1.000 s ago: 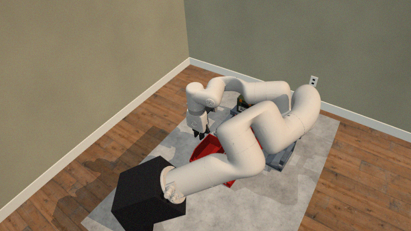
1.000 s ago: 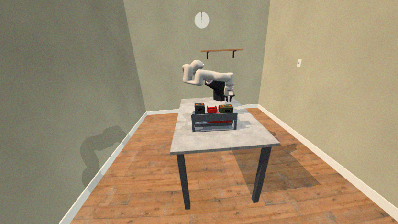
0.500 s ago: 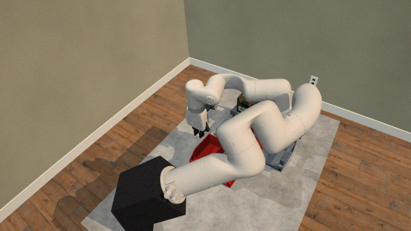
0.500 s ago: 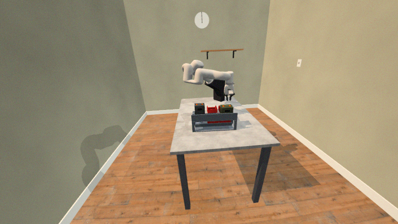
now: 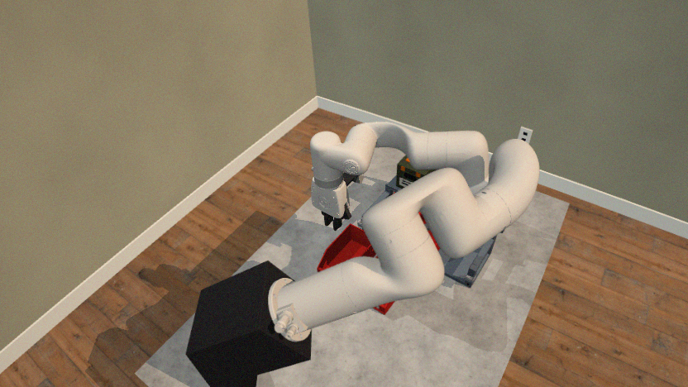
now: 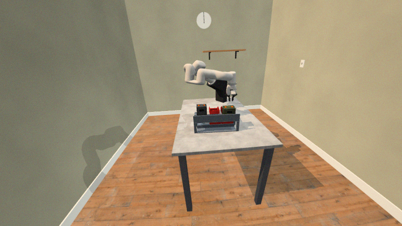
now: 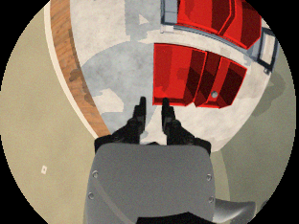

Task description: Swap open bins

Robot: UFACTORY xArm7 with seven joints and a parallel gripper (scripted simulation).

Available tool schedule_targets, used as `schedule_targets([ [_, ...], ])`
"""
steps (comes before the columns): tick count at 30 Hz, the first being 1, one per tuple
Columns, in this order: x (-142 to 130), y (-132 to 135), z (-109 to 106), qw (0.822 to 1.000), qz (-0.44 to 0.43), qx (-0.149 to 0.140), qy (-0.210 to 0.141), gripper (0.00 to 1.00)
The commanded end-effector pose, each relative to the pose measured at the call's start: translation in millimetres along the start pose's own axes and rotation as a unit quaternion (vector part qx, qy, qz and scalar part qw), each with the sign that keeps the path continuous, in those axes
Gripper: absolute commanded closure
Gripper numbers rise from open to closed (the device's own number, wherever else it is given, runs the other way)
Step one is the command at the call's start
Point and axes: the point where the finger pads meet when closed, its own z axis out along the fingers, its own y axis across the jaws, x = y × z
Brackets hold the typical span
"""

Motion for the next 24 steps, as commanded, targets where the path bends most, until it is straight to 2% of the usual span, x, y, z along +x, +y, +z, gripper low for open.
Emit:
schedule_targets([
  [1, 0.6, -1.2, -2.0, 1.0, 0.0, 0.002, 0.001, 0.74],
  [6, 0.6, -1.2, -2.0, 1.0, 0.0, 0.002, 0.001, 0.74],
  [7, 0.6, -1.2, -2.0, 1.0, 0.0, 0.002, 0.001, 1.0],
  [24, 0.6, -1.2, -2.0, 1.0, 0.0, 0.002, 0.001, 1.0],
])
